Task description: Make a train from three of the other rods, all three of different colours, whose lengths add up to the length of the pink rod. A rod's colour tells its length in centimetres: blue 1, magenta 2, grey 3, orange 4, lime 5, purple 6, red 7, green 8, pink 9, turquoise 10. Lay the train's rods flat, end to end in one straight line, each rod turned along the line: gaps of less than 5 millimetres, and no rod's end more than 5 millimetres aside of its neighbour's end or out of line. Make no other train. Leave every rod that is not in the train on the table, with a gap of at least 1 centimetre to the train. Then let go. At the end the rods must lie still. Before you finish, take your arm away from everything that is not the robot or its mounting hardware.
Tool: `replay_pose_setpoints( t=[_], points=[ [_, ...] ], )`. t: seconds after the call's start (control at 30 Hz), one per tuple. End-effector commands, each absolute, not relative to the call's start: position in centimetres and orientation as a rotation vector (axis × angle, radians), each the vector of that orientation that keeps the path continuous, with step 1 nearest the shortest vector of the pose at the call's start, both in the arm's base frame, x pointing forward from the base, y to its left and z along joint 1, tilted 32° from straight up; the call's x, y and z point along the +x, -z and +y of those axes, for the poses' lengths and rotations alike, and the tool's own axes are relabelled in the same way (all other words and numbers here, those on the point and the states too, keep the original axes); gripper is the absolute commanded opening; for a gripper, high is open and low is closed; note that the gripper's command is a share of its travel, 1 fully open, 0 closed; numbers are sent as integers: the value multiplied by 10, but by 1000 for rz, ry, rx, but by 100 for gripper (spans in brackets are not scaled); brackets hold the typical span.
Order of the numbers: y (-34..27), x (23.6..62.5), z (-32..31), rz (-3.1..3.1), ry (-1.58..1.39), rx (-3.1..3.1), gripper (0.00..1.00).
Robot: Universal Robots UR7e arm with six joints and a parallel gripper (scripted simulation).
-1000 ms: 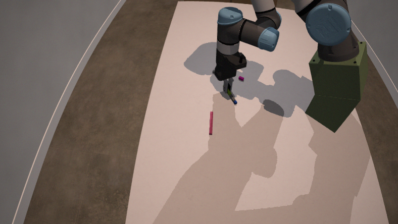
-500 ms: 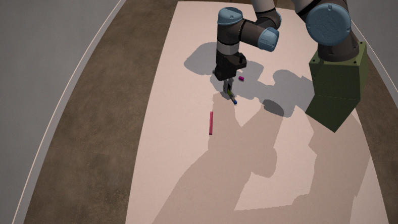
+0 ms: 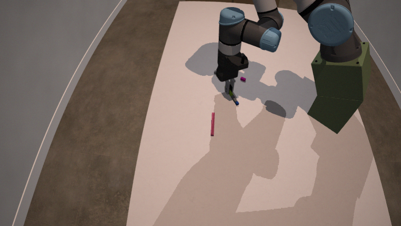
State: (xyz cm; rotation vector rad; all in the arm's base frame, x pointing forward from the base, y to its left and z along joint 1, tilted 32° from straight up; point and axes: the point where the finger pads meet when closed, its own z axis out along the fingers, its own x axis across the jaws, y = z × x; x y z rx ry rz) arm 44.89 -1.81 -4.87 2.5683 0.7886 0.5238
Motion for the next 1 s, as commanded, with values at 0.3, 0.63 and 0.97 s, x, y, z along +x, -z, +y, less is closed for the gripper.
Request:
replay_pose_setpoints(
  t=[0.3,0.63,0.97],
  points=[
    [48,449,-18,789,-525,2568,42],
    [48,449,-18,789,-525,2568,54],
    [48,449,-18,789,-525,2568,54]
  ],
)
